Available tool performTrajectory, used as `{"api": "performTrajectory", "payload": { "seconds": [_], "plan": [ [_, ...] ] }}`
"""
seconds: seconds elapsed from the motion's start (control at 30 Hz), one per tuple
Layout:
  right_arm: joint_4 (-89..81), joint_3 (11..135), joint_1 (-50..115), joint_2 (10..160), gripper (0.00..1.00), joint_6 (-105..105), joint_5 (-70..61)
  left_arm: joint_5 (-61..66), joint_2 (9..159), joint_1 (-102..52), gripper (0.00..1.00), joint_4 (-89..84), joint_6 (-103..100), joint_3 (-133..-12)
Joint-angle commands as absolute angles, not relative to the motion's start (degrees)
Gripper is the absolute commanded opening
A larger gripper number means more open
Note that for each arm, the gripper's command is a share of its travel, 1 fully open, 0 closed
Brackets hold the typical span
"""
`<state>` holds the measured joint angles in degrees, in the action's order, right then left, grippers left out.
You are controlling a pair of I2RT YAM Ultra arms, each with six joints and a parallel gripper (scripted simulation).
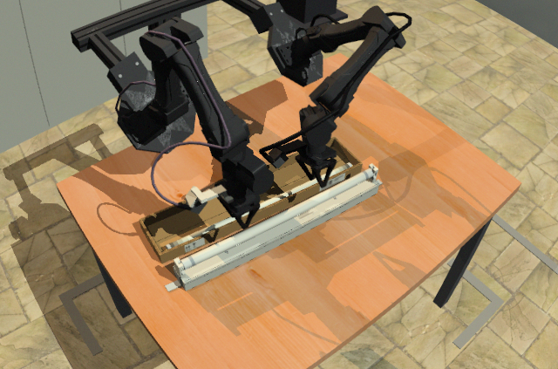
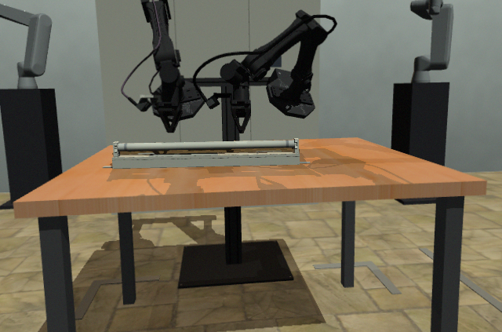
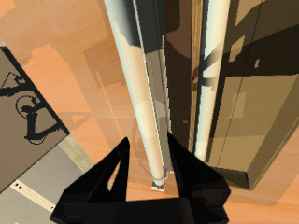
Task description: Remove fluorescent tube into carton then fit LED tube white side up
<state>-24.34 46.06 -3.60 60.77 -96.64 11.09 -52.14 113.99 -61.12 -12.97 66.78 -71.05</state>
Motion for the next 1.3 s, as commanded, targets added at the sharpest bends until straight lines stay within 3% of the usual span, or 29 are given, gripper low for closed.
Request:
{"api": "performTrajectory", "payload": {
  "seconds": [0.0,1.27],
  "plan": [
    [-26.13,47.79,-2.81,60.52,0.49,-97.23,12.57,-51.85,113.31,-63.12,0.49,-14.78,65.25,-72.99],
    [-24.62,46.91,-3.59,60.98,0.49,-96.2,12.14,-51.4,114.0,-62.55,0.49,-14.41,65.86,-69.87]
  ]
}}
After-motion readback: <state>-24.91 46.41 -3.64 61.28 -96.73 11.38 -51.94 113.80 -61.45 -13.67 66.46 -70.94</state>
